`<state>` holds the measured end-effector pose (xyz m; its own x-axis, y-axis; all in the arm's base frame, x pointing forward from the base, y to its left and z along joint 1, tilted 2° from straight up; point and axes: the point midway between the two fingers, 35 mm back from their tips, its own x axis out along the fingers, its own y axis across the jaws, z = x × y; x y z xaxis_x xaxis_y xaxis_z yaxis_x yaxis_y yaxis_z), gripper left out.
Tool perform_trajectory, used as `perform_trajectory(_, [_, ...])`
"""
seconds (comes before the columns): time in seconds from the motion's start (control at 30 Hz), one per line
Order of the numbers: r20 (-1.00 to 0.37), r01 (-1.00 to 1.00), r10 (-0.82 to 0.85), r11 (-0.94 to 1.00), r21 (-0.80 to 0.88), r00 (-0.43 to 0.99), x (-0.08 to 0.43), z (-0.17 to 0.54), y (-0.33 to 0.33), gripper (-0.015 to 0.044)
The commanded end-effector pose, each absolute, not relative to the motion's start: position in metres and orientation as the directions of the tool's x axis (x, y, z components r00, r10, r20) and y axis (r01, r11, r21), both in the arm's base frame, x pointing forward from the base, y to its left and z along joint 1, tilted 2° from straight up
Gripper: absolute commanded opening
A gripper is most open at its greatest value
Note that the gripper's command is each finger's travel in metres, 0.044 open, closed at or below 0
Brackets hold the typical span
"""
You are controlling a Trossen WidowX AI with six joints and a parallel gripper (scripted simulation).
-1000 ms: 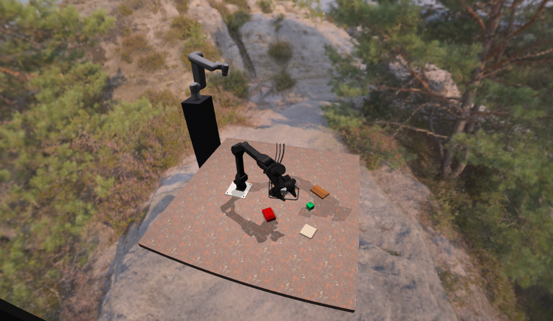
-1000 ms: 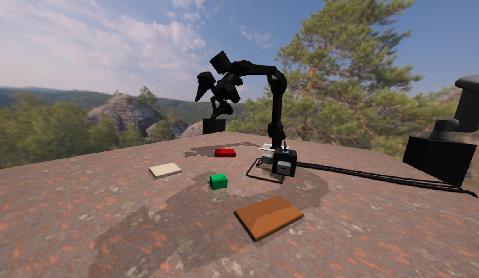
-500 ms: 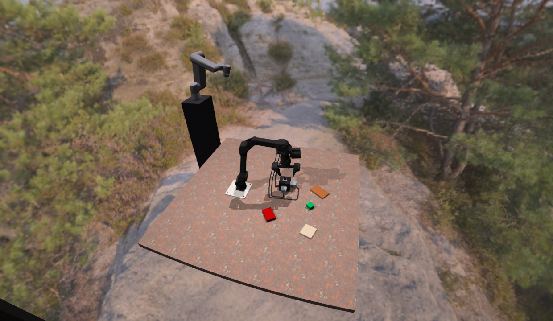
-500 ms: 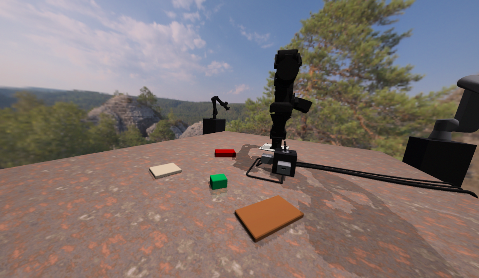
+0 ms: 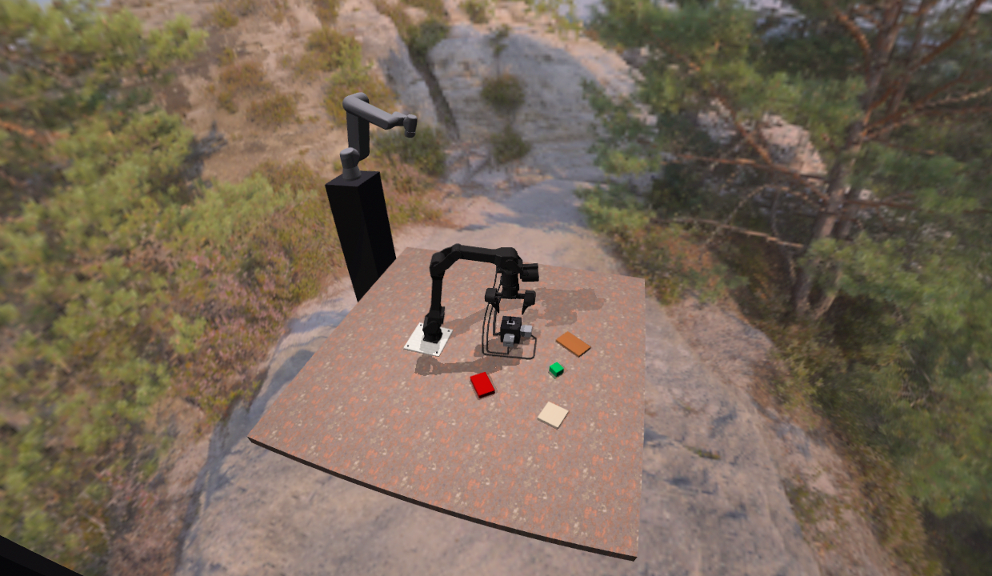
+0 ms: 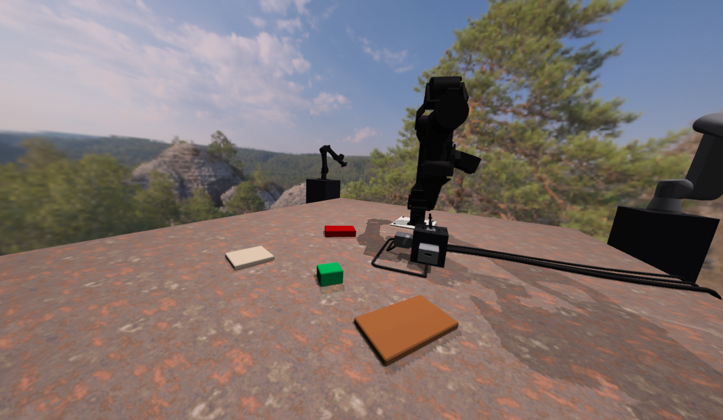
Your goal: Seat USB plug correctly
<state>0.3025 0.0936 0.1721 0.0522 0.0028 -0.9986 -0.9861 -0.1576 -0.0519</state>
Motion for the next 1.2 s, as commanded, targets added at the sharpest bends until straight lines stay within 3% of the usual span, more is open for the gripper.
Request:
perform_trajectory(0.0, [-0.999,-0.987,-0.002,-0.152,-0.052,0.053,0.303,0.168,0.093,0.0440])
perform_trajectory(0.73, [-0.999,-0.987,-0.002,-0.152,-0.052,0.053,0.304,0.148,0.093,0.0440])
perform_trajectory(1.17, [-0.999,-0.986,0.002,-0.158,-0.051,0.051,0.303,0.150,0.094,0.0099])
